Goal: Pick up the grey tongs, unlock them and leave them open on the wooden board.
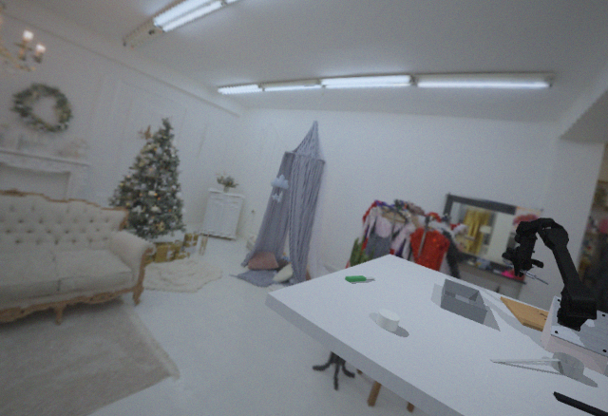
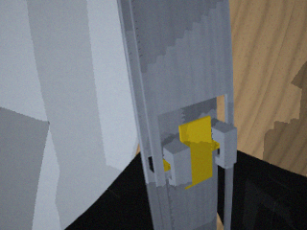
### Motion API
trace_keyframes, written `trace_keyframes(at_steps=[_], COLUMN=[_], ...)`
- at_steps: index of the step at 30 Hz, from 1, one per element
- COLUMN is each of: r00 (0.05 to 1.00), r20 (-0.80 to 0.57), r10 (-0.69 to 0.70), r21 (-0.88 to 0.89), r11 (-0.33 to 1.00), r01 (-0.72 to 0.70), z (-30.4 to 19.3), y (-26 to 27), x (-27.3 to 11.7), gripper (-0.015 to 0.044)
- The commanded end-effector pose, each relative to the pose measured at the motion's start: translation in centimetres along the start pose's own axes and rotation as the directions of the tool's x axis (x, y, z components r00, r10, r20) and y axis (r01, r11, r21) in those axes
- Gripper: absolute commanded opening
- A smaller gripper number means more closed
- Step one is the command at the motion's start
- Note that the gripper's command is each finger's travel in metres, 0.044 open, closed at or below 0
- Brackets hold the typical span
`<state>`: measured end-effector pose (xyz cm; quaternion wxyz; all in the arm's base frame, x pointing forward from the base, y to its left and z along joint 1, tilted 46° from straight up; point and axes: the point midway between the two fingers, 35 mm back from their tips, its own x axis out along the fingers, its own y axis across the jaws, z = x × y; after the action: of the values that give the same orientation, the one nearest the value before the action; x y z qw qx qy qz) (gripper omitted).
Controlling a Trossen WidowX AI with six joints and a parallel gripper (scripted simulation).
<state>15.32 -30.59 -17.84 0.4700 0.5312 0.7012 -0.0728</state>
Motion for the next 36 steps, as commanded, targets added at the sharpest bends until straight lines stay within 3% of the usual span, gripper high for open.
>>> trace_keyframes(at_steps=[1, 15, 23, 36], r00=[1.0, 1.0, 1.0, 0.985], r20=[-0.009, -0.027, -0.013, 0.157], r10=[-0.003, 0.003, -0.002, -0.067], r21=[0.091, 0.384, 0.389, 0.397], r11=[0.996, 0.923, 0.921, 0.918], r01=[0.004, 0.007, 0.007, -0.001], z=[-1.0, -5.4, -5.4, -4.1], y=[-2.7, -11.6, -11.8, -12.8], x=[0.3, 1.3, 1.4, 2.3], gripper=[-0.015, -0.015, -0.015, -0.015])
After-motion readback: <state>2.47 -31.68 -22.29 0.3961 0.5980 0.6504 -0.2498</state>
